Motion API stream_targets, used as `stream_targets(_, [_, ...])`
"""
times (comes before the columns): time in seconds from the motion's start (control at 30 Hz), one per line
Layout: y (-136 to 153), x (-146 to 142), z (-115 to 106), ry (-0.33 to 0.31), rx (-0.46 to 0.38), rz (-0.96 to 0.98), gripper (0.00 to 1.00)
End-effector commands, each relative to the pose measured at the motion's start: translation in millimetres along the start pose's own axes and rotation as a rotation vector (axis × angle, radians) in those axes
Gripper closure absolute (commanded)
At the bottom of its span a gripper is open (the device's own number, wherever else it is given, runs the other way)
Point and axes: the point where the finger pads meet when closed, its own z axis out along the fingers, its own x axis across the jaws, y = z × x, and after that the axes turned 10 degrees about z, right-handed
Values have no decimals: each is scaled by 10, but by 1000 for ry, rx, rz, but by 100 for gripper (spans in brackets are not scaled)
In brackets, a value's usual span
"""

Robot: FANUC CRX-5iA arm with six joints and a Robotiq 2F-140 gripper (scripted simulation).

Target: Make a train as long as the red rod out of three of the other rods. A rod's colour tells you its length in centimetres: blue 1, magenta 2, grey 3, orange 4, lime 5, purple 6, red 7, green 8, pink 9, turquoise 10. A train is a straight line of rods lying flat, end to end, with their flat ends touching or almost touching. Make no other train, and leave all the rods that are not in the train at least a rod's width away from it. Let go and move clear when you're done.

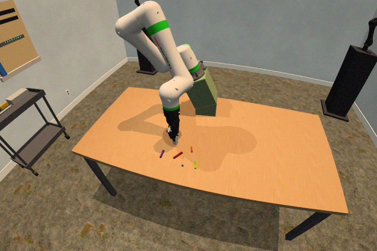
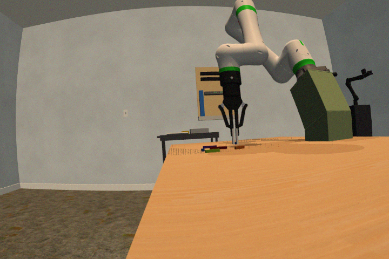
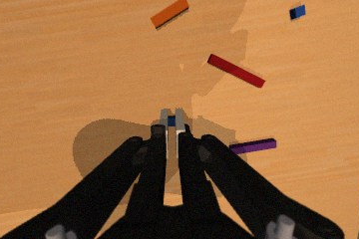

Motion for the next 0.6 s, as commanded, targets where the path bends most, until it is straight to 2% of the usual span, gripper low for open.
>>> stream_targets(0.0, [-1,1,19,0,0,0,97])
stream_targets(0.57, [-2,1,105,0,0,0,97])
